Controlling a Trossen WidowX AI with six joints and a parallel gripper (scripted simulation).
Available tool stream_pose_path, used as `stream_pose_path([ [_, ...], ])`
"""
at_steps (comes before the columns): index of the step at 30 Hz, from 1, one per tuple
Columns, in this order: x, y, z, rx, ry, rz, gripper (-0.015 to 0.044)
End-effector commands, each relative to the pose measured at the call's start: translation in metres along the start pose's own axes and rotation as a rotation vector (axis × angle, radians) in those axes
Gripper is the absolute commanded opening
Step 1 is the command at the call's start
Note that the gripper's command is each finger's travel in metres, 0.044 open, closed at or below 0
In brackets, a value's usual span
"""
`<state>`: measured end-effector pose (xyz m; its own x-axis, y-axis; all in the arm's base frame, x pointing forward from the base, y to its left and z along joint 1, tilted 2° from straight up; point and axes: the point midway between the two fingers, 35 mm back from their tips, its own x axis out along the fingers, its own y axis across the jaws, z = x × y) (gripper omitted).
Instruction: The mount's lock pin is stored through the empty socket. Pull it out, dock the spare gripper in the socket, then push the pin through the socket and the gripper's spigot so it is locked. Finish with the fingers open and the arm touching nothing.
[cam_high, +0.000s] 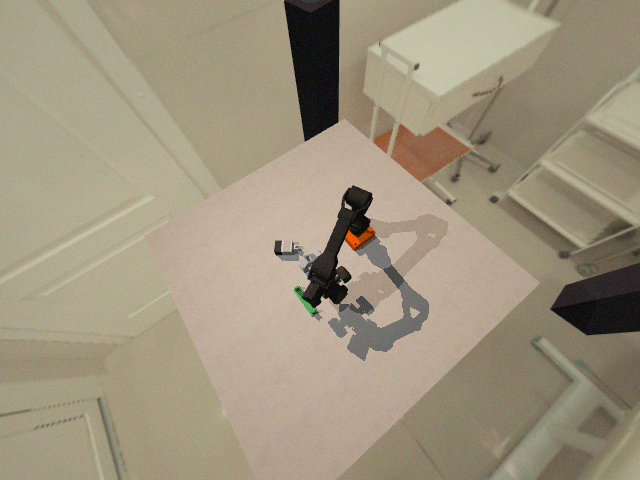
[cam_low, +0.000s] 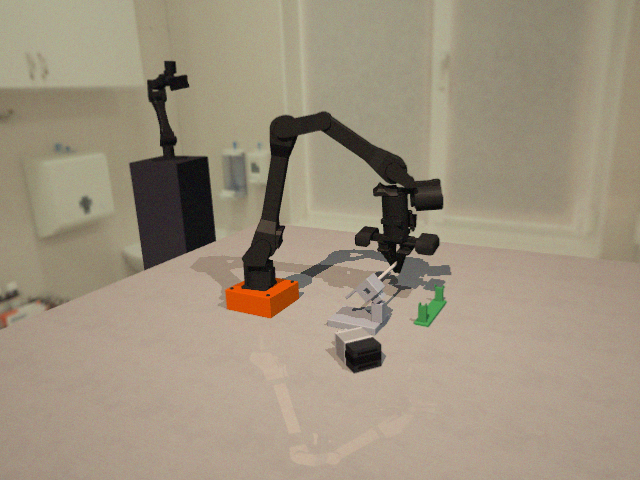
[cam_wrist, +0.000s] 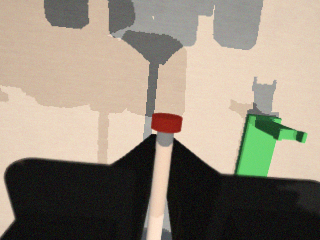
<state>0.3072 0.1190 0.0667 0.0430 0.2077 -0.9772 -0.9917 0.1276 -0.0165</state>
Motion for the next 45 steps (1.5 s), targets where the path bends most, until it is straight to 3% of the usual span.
stream_pose_path([
  [1,-0.001,0.0,0.004,0.0,0.003,-0.001,0.0],
  [33,-0.018,0.002,0.014,0.001,0.007,0.015,0.0],
  [45,-0.023,-0.032,0.029,0.004,0.006,0.012,0.0],
])
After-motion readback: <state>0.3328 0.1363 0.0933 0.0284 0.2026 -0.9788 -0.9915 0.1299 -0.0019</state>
